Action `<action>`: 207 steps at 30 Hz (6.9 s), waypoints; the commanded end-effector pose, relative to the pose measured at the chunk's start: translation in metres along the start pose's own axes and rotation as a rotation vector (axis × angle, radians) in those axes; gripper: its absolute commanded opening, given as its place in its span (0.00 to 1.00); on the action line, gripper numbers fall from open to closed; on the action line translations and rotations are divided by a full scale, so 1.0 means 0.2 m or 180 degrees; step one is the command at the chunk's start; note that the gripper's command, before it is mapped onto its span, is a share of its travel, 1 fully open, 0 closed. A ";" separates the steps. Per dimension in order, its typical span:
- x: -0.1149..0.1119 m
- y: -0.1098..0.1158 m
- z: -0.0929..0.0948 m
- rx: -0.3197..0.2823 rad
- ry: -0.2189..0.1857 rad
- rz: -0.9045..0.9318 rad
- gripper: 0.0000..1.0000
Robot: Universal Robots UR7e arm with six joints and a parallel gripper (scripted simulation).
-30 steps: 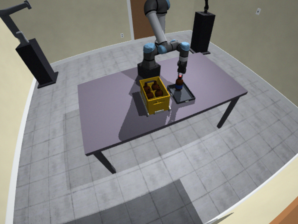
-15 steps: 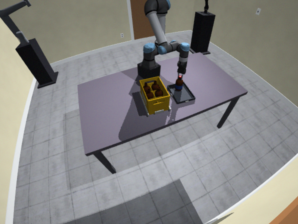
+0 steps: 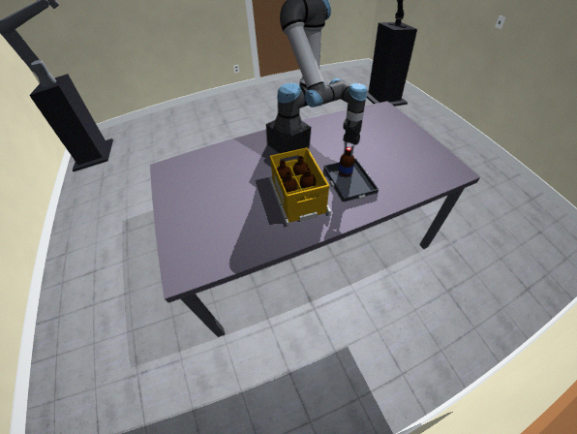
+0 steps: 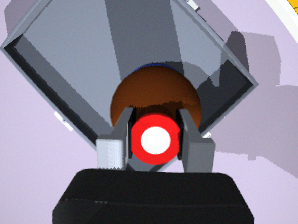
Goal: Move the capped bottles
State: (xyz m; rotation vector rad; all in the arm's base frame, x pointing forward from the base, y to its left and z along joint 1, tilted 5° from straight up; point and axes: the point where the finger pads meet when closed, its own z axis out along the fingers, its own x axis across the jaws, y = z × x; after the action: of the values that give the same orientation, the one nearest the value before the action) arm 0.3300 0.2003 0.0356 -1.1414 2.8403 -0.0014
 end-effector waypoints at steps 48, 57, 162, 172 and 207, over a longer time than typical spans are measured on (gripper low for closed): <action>0.00 0.00 0.00 0.0002 -0.0004 0.0000 1.00; 0.00 0.00 0.00 0.0002 -0.0004 0.0000 1.00; 0.00 0.00 -0.67 0.0004 -0.0006 0.0000 1.00; 0.00 0.00 -0.67 0.0004 -0.0006 0.0000 1.00; 0.00 0.00 -0.67 0.0004 -0.0006 0.0000 1.00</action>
State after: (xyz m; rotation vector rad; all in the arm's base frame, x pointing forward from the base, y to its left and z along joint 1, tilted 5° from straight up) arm 0.3199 0.1964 0.1689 -1.1410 2.8394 -0.0019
